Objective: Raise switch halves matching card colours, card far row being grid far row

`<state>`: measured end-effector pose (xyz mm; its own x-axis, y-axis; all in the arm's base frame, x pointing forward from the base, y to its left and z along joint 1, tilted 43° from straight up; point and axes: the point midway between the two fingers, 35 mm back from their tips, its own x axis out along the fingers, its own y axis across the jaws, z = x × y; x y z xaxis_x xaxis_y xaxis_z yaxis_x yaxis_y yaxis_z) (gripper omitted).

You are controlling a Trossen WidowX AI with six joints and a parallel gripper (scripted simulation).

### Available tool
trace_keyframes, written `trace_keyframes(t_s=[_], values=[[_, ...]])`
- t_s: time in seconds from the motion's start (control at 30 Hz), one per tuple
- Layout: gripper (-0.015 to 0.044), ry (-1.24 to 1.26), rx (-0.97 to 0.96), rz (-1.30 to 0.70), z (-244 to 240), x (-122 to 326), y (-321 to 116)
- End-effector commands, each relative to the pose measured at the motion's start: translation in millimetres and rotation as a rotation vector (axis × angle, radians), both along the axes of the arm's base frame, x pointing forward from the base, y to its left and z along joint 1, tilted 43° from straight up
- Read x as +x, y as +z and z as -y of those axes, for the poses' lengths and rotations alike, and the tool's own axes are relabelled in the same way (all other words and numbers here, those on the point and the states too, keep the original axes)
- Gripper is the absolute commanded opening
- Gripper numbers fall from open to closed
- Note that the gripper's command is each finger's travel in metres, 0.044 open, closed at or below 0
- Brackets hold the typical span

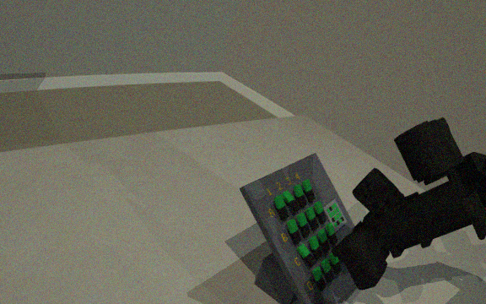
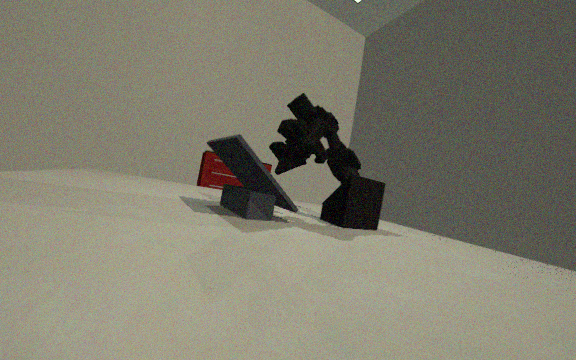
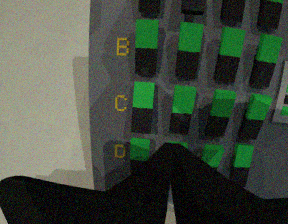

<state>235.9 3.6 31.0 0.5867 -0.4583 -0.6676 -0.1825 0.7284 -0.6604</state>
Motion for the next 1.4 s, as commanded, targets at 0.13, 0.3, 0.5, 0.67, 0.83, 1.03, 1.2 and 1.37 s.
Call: trace_keyframes(t_s=[0.13,0.3,0.5,0.67,0.83,1.03,1.2,1.37], values=[[0.0000,-0.005,-0.005,0.017,-14,-17,29],[0.0000,-0.005,-0.005,0.016,-7,-29,24],[0.0000,-0.009,-0.005,0.012,-1,-30,17],[0.0000,-0.023,-0.011,-0.001,13,-12,-1],[0.0000,-0.023,-0.011,-0.001,13,-12,-2],[0.0000,-0.023,-0.012,0.000,18,-6,-8],[0.0000,-0.023,-0.012,0.000,21,-3,-12],[0.0000,-0.023,-0.012,0.000,24,2,-16]])
